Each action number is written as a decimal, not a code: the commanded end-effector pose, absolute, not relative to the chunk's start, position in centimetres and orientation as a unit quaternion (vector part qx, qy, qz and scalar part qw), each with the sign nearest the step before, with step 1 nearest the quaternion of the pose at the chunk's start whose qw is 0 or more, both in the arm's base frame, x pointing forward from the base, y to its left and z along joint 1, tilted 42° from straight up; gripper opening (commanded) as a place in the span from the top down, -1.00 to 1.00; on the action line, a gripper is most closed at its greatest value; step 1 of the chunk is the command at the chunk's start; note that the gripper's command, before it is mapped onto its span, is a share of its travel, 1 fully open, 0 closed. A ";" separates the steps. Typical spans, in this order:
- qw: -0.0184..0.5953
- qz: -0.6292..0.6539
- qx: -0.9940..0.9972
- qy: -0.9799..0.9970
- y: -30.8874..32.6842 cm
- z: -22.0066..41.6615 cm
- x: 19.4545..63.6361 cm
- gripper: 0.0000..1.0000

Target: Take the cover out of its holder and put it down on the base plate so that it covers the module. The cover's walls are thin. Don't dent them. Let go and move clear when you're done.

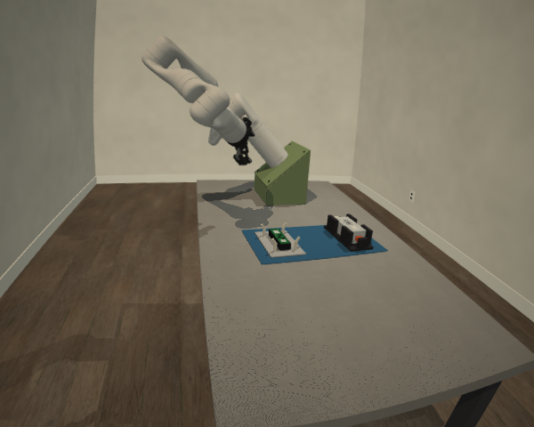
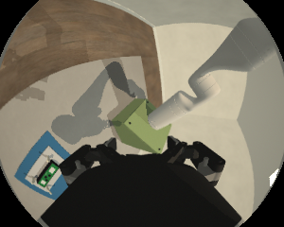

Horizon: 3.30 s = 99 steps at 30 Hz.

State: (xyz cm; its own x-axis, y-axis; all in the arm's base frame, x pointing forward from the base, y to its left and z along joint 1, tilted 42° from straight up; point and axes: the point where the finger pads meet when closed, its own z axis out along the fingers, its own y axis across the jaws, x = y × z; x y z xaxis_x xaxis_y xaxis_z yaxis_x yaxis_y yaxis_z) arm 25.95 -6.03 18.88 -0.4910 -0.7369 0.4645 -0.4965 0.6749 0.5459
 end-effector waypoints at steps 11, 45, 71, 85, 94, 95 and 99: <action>0.348 -0.172 0.365 -0.846 -6.0 18.9 26.0 -1.00; 0.260 -0.019 0.284 -0.923 2.3 15.7 33.9 -1.00; 0.195 0.082 0.222 -0.952 7.6 13.7 39.0 -1.00; 0.159 0.136 0.189 -0.959 10.6 12.5 41.7 -1.00; 0.111 0.205 0.143 -0.962 10.9 12.3 41.9 -1.00; 0.105 0.212 0.138 -0.962 11.0 12.3 41.9 -1.00; 0.105 0.212 0.138 -0.962 11.0 12.3 41.9 -1.00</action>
State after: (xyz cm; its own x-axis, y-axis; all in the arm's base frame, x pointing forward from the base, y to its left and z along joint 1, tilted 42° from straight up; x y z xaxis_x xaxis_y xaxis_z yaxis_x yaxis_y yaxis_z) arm 42.02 10.50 12.26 -0.9418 -0.2112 0.2614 -0.3014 0.8750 -0.3788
